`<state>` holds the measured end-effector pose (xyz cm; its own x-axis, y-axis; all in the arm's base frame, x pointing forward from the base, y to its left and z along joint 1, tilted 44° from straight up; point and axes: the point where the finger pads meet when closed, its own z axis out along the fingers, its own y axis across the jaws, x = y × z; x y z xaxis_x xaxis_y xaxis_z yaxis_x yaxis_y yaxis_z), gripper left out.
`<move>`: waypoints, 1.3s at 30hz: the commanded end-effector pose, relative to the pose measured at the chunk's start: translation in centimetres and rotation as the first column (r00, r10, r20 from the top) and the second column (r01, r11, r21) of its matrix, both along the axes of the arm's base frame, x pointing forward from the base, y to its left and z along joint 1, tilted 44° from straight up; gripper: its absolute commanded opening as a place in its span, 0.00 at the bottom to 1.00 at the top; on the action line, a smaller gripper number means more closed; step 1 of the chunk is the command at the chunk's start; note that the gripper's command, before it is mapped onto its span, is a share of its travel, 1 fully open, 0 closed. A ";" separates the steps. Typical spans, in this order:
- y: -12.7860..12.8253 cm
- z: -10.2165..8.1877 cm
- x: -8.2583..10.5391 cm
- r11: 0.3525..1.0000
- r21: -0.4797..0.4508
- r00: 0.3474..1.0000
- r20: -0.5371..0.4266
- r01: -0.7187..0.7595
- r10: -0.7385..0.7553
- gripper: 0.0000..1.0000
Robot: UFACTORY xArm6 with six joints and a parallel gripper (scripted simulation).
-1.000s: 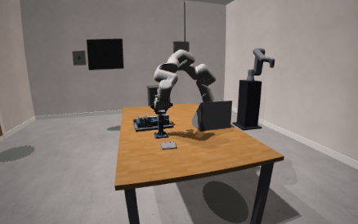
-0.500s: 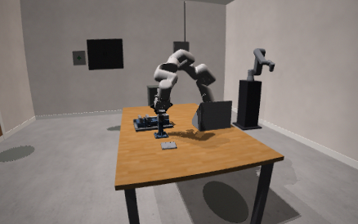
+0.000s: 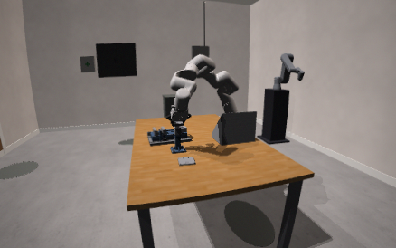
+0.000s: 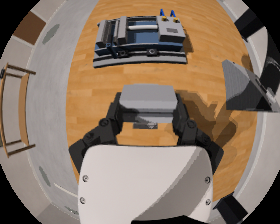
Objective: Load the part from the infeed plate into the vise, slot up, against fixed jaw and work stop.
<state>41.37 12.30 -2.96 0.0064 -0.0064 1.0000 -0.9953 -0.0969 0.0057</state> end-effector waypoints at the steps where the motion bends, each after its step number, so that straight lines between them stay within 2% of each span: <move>1: 0.2 0.1 0.1 1.000 0.004 1.000 0.003 -0.001 0.001 0.00; 19: 0.1 0.1 0.0 0.999 0.042 1.000 -0.001 -0.001 0.001 0.00; 39: 0.1 0.3 0.0 0.984 0.178 1.000 -0.014 0.001 0.002 0.00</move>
<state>41.26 12.25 -2.81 0.0203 -0.1444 0.9893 -0.9954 -0.0960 0.0064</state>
